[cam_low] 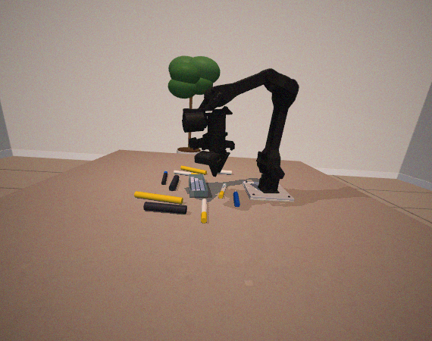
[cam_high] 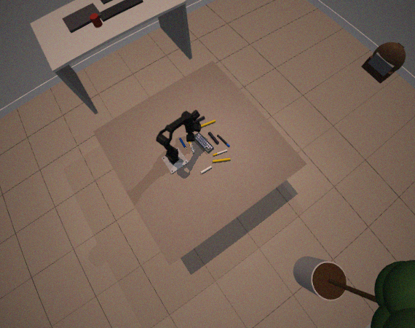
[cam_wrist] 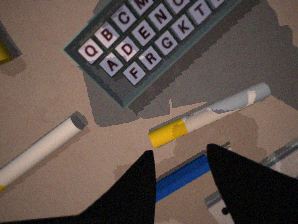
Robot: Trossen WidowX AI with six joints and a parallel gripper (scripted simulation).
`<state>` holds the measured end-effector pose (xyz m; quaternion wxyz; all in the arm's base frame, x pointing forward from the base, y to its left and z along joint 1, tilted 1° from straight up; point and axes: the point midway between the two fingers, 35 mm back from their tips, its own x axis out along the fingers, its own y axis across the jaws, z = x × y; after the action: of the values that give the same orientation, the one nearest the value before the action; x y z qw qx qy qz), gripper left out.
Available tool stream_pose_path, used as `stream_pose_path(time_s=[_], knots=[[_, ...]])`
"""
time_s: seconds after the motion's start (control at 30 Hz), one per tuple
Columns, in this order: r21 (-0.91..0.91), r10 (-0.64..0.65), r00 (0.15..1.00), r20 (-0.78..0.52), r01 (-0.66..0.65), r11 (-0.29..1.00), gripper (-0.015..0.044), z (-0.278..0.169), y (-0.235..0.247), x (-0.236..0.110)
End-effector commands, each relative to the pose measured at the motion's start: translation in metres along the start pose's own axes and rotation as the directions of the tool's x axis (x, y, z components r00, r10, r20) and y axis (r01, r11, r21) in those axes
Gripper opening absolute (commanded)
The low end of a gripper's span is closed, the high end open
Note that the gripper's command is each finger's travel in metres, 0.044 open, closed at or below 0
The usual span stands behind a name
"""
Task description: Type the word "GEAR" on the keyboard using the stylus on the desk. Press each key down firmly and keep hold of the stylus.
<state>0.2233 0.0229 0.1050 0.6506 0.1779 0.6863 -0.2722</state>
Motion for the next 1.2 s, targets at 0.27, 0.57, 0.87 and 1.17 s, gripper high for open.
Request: stream_pose_path(time_s=[0.27,0.57,0.87,1.17], knots=[[0.736,-0.261,0.958,0.12,0.091,0.67,0.015,-0.064,-0.004,0.02],[0.897,-0.312,0.931,0.19,-0.036,0.44,0.015,-0.078,-0.008,0.022],[0.917,-0.316,0.928,0.198,-0.062,0.393,0.015,-0.079,-0.009,0.023],[0.917,-0.316,0.928,0.198,-0.062,0.393,0.015,-0.079,-0.01,0.023]])
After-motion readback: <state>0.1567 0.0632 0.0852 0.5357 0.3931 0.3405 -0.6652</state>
